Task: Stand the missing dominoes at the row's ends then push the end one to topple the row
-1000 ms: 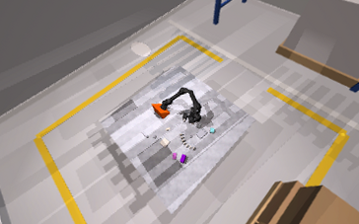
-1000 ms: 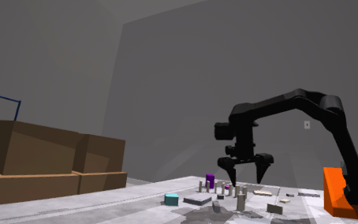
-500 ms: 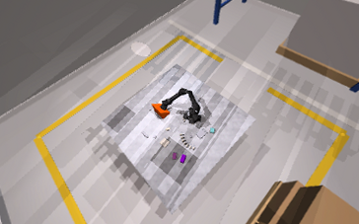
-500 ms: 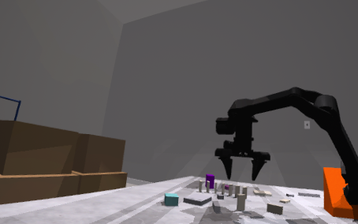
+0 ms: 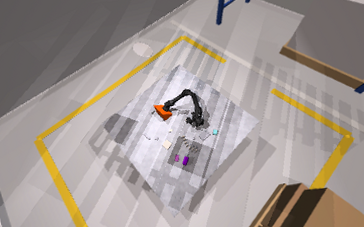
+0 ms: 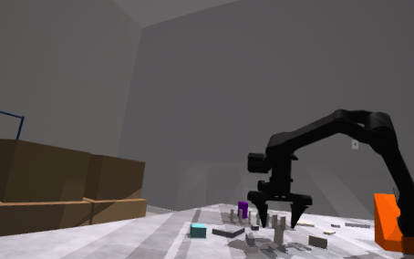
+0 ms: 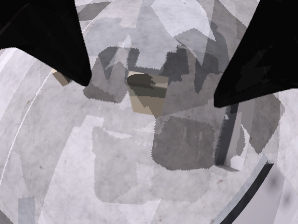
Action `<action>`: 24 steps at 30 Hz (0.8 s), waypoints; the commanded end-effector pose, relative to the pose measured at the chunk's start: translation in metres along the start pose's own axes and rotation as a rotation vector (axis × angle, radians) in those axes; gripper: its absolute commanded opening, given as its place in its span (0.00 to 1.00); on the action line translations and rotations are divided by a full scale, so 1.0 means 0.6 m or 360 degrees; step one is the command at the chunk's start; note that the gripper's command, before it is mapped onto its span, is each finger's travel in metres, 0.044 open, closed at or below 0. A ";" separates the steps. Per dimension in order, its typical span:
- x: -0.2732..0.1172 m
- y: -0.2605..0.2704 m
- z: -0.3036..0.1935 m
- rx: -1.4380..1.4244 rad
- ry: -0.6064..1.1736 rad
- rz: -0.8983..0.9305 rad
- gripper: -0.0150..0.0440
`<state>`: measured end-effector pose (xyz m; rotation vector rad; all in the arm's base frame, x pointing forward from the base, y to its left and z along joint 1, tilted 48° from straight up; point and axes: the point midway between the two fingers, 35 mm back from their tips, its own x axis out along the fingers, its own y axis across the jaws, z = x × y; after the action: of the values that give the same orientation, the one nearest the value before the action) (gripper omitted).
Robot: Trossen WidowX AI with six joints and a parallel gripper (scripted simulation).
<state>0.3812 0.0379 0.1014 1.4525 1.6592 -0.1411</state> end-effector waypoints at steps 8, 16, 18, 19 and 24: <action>0.026 -0.003 -0.003 0.0010 0.0015 -0.0005 0.91; 0.026 -0.003 -0.003 0.0010 0.0015 -0.0005 0.56; 0.026 -0.003 -0.003 0.0010 0.0015 -0.0005 0.47; 0.026 -0.003 -0.003 0.0010 0.0015 -0.0005 0.44; 0.026 -0.003 -0.003 0.0010 0.0015 -0.0005 0.44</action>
<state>0.3803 0.0494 0.0914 1.4524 1.6676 -0.1411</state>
